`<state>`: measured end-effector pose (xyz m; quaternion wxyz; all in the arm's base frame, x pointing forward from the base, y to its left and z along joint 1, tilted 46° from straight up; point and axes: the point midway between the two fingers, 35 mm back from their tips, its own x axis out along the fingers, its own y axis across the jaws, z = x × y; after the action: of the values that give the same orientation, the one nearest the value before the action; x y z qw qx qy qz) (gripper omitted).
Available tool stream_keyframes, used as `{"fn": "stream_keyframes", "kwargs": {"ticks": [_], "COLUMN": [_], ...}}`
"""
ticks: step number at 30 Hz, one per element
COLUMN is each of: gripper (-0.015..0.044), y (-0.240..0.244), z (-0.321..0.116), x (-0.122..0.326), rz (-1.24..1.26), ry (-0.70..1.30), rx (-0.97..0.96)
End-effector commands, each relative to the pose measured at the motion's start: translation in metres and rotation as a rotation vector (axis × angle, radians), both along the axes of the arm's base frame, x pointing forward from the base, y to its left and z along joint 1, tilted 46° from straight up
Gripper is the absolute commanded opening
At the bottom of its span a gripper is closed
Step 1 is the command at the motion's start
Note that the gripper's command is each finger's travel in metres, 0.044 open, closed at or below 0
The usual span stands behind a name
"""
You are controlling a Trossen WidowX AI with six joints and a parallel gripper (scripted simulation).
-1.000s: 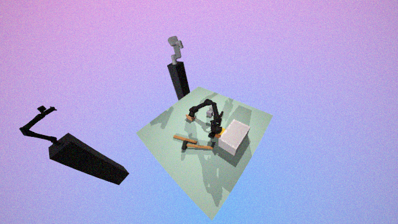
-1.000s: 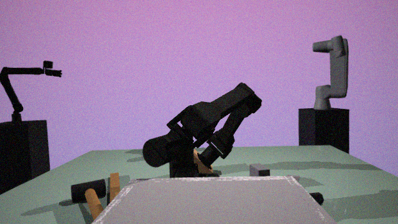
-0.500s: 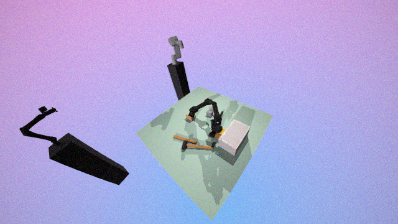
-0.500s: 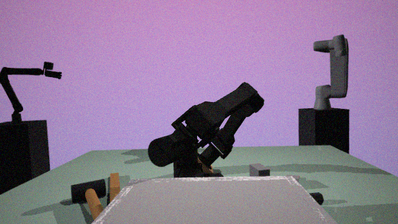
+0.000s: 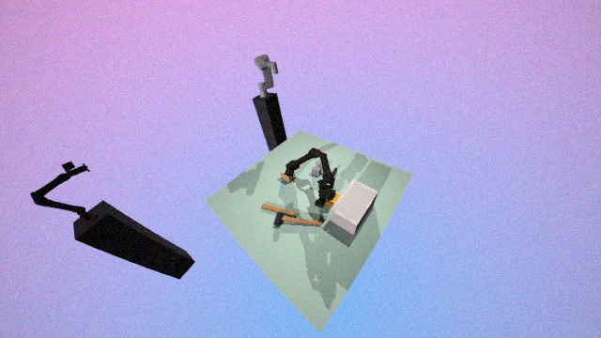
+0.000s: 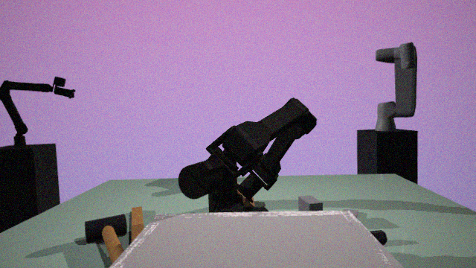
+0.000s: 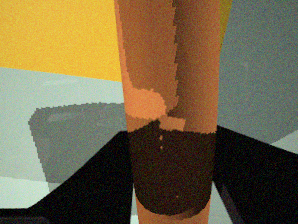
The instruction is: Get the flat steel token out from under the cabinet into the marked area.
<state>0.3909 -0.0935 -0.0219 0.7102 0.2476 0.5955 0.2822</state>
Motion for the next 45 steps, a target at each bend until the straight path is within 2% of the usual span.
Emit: {"fn": "stream_keyframes", "kwargs": {"ticks": [1, 45], "gripper": [0.0, 0.0], "y": [0.001, -0.001], "z": [0.0, -0.011], "x": [-0.004, -0.048], "rz": [0.004, 0.004], "ry": [-0.004, -0.002], "rx": [0.003, 0.002]}}
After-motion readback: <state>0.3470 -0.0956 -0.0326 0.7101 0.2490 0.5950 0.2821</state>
